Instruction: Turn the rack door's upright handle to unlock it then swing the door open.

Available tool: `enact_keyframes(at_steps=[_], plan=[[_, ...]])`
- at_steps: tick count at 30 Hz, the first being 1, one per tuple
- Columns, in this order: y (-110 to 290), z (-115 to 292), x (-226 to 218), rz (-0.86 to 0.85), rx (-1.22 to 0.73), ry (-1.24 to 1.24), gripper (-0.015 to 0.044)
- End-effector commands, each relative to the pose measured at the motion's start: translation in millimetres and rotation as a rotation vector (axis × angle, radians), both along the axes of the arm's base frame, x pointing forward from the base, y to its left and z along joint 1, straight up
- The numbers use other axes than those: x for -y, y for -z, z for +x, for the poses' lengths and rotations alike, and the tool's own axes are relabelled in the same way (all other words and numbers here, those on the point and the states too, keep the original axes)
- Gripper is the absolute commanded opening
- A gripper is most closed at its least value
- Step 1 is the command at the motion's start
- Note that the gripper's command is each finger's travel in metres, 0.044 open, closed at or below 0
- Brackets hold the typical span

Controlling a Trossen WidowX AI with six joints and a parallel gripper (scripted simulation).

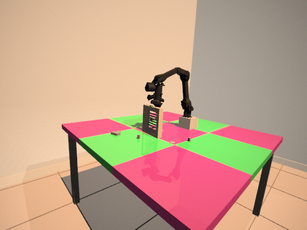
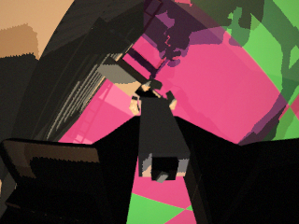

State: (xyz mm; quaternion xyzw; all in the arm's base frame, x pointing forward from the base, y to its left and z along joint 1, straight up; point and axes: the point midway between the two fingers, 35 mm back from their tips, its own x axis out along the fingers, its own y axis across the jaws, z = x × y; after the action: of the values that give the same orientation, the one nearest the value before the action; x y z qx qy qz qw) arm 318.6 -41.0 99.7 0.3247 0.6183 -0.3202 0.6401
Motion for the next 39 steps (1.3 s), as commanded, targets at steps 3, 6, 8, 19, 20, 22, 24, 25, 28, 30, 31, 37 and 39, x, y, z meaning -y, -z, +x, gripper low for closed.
enact_keyframes(at_steps=[3,6,8,19,20,22,24,25,28,30,31,37,39], plan=[[0.7,0.2,0.0,0.01,0.003,0.316,0.0013],[0.7,0.2,0.0,0.015,0.004,0.464,0.0013],[0.7,0.2,0.0,0.018,0.005,0.562,0.0013],[0.7,0.2,0.0,0.032,0.008,1.029,0.0013],[0.7,0.2,0.0,0.032,0.008,1.029,0.0013],[0.7,0.2,0.0,0.032,0.008,1.029,0.0013],[0.7,0.2,0.0,0.032,0.008,1.029,0.0013],[0.7,0.2,0.0,0.032,0.008,1.029,0.0013],[0.7,0.2,0.0,0.032,0.008,1.029,0.0013],[0.7,0.2,0.0,0.032,0.008,1.029,0.0013],[0.7,0.2,0.0,0.032,0.008,1.029,0.0013],[0.7,0.2,0.0,0.032,0.008,1.029,0.017],[0.7,0.2,0.0,0.032,0.008,1.029,0.0223]])
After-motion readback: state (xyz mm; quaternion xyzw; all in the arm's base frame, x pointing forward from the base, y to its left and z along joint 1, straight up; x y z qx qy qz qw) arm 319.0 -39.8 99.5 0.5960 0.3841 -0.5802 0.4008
